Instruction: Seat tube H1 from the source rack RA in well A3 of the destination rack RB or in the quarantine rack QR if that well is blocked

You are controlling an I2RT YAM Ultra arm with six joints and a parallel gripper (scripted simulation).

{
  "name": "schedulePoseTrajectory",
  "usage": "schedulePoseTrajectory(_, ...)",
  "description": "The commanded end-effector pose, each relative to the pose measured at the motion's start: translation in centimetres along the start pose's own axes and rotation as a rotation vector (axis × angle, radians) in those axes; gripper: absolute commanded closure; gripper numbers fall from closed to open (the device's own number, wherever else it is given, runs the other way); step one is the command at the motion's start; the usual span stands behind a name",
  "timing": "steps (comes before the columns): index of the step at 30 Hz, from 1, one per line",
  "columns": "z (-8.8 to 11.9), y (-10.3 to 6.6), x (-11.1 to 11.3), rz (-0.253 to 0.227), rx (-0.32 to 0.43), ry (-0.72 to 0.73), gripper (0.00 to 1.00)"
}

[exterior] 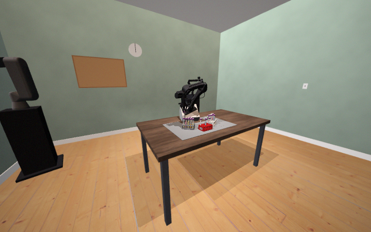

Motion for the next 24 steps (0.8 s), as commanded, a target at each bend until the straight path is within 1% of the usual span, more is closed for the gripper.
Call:
schedulePoseTrajectory(1,-0.45,-0.4,-0.24,0.015,-0.009,0.002,1.0)
schedulePoseTrajectory(22,-0.45,-0.4,-0.24,0.015,-0.009,0.002,1.0)
schedulePoseTrajectory(23,-1.04,-0.47,-0.77,0.021,-0.016,-0.008,1.0)
schedulePoseTrajectory(24,-1.09,-0.47,-0.82,0.021,-0.016,-0.008,1.0)
Point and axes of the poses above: the point where the finger pads meet when closed, its own y axis out along the fingers, its own x axis across the jaws, z = x × y, the point moved 6 cm from there along -y, back along the fingers, and after that the axes turned 15 degrees about y, right-handed, at the moved point
